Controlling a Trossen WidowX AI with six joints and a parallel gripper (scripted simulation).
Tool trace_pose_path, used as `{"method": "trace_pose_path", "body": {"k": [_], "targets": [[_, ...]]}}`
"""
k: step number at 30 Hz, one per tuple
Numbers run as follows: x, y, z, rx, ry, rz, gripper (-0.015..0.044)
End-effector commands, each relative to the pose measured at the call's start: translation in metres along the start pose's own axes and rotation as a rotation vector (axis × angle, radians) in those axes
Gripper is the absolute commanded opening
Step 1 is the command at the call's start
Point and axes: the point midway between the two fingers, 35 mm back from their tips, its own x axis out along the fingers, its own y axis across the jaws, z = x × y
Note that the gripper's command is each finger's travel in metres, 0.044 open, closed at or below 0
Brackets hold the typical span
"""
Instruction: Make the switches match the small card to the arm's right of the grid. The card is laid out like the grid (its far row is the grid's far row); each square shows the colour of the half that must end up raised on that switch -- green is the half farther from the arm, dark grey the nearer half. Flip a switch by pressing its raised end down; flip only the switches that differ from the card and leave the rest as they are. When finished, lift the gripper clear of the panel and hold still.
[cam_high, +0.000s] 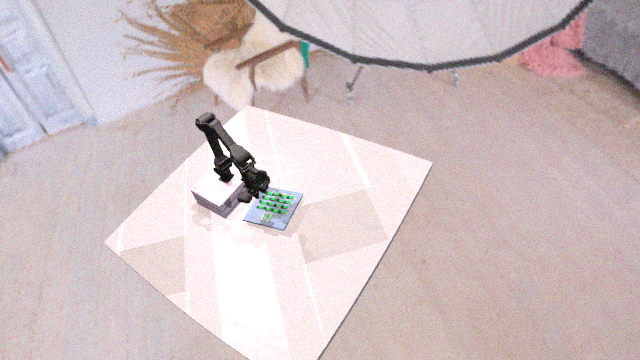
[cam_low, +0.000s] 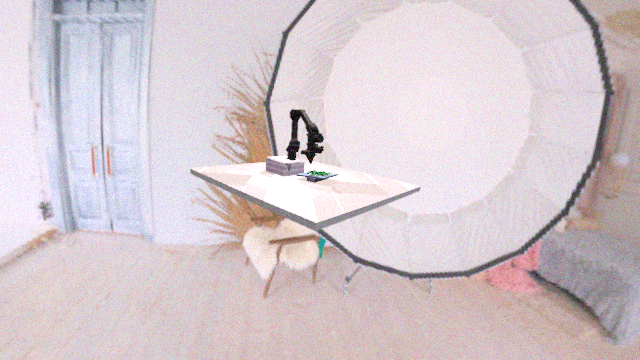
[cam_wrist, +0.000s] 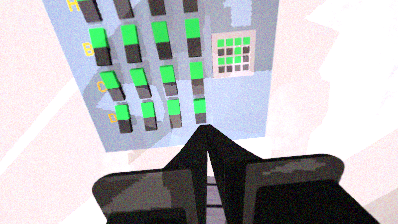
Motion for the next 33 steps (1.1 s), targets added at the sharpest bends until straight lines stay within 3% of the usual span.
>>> {"method": "trace_pose_path", "body": {"k": [1,6,33], "targets": [[0.003,0.001,-0.005,-0.006,0.002,0.004,0.0],[0.036,0.002,-0.005,-0.006,0.026,0.004,0.0],[0.061,0.002,-0.005,-0.006,0.026,0.004,0.0]]}}
